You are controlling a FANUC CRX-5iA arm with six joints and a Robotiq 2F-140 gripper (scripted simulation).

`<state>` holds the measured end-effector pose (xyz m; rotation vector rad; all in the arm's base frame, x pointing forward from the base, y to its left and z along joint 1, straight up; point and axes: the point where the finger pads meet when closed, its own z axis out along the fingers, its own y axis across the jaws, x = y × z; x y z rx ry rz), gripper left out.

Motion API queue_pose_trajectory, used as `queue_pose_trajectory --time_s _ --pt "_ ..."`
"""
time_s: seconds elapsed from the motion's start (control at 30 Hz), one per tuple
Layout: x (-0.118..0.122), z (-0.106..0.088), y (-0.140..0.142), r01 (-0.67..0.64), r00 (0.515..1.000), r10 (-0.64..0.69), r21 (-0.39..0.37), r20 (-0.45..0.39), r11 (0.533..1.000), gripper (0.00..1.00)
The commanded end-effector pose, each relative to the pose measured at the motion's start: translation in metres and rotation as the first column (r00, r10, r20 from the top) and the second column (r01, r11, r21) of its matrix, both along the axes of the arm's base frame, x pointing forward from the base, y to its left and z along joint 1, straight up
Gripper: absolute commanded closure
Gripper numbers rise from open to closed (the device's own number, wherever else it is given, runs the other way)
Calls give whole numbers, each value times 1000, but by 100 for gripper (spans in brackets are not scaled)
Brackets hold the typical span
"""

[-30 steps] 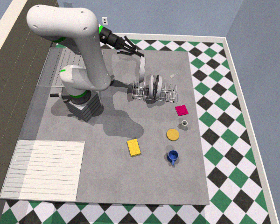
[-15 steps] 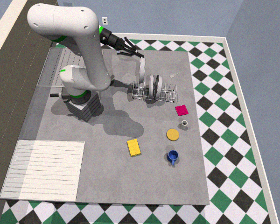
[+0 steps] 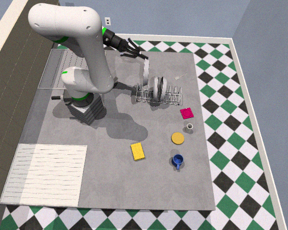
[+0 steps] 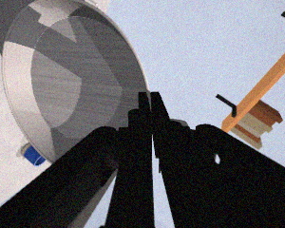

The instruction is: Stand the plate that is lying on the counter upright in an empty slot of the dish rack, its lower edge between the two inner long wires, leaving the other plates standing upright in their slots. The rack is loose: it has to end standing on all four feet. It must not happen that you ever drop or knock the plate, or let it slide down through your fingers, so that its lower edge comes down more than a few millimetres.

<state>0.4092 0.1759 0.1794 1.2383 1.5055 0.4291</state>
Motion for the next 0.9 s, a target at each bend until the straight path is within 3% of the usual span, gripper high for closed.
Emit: queue_pose_trajectory --time_s 0.0,0.87 --pt "0 -3 0 0 1000 0 1 1 1000 90" --pt "0 -27 0 0 1000 0 1 0 1000 90"
